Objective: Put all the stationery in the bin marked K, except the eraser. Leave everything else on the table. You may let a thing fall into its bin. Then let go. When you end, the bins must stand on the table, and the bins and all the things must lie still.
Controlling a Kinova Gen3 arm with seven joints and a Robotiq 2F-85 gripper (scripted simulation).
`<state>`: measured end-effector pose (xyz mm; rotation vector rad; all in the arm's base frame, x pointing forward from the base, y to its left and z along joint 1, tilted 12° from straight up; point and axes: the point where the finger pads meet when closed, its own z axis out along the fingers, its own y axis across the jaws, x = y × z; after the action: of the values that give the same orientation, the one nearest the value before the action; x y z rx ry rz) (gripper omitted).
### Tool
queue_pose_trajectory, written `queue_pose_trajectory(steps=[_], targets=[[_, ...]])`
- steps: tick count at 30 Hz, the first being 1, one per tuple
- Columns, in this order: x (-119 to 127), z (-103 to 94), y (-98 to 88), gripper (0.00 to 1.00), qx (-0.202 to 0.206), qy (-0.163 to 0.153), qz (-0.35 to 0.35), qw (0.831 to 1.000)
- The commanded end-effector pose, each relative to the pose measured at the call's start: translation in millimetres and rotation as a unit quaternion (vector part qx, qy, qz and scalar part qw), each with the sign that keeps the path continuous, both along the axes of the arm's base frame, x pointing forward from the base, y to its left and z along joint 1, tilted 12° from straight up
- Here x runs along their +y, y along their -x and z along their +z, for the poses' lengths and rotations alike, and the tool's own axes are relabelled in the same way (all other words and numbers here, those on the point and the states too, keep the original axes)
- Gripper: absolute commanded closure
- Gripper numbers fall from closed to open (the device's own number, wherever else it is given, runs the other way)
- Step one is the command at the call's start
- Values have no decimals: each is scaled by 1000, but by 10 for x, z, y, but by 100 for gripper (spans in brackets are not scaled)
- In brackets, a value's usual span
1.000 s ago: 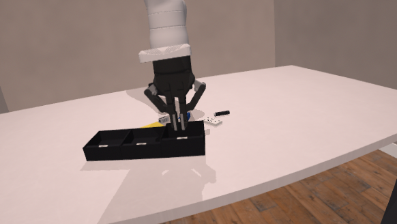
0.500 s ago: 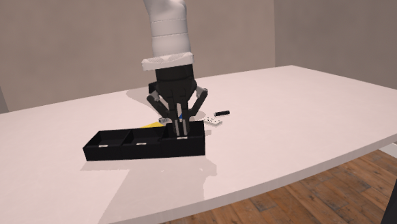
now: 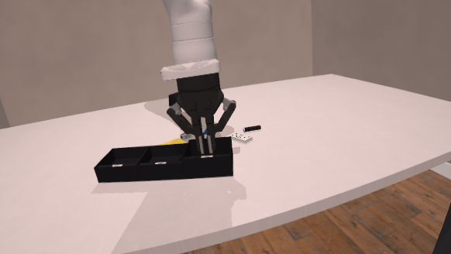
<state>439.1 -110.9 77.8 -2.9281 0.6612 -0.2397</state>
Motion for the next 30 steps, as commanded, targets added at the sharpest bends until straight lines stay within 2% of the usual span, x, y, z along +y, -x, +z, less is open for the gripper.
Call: queue_pose_trajectory(steps=[1,24,30], targets=[[-3,6,-4,91,-1,0,0,1000],[-3,6,-4,91,-1,0,0,1000],[-9,84,11,91,-1,0,0,1000]])
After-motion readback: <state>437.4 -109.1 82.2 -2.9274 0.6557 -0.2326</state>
